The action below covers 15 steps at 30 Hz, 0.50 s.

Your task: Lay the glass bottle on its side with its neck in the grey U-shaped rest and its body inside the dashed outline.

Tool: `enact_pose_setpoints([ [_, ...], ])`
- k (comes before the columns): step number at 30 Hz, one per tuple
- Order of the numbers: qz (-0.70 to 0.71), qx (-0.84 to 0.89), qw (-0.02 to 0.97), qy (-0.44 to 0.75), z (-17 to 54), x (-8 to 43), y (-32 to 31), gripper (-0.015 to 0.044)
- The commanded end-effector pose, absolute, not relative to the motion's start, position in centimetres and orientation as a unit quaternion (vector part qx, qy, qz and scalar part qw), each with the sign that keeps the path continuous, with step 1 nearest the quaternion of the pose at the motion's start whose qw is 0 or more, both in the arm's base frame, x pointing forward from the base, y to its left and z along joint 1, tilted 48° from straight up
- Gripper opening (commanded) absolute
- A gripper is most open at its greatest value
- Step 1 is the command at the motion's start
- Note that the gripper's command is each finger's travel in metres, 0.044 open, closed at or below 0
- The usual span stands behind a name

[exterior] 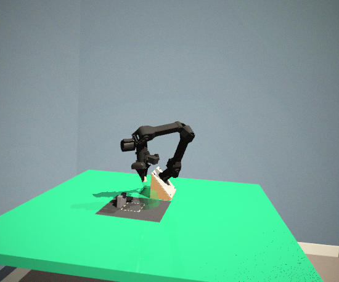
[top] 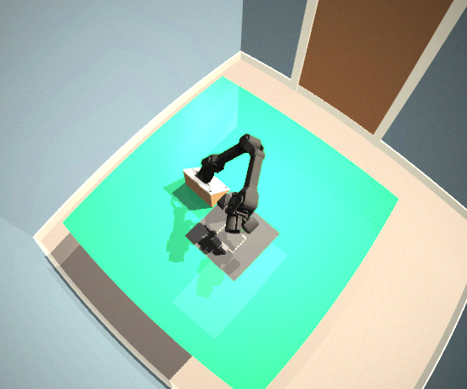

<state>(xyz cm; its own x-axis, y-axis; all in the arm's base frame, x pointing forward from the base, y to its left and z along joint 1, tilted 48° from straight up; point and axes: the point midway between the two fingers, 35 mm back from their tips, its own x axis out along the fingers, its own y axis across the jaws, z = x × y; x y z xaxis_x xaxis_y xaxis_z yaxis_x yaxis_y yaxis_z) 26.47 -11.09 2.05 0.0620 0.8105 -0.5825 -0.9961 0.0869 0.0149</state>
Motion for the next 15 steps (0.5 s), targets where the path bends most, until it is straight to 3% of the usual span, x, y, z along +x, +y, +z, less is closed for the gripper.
enact_pose_setpoints([
  [1,0.645,-0.205,0.699,0.232,1.3,26.4,-11.8,0.0112],
  [15,0.644,-0.195,0.704,0.228,0.0,26.4,-12.8,0.0112],
])
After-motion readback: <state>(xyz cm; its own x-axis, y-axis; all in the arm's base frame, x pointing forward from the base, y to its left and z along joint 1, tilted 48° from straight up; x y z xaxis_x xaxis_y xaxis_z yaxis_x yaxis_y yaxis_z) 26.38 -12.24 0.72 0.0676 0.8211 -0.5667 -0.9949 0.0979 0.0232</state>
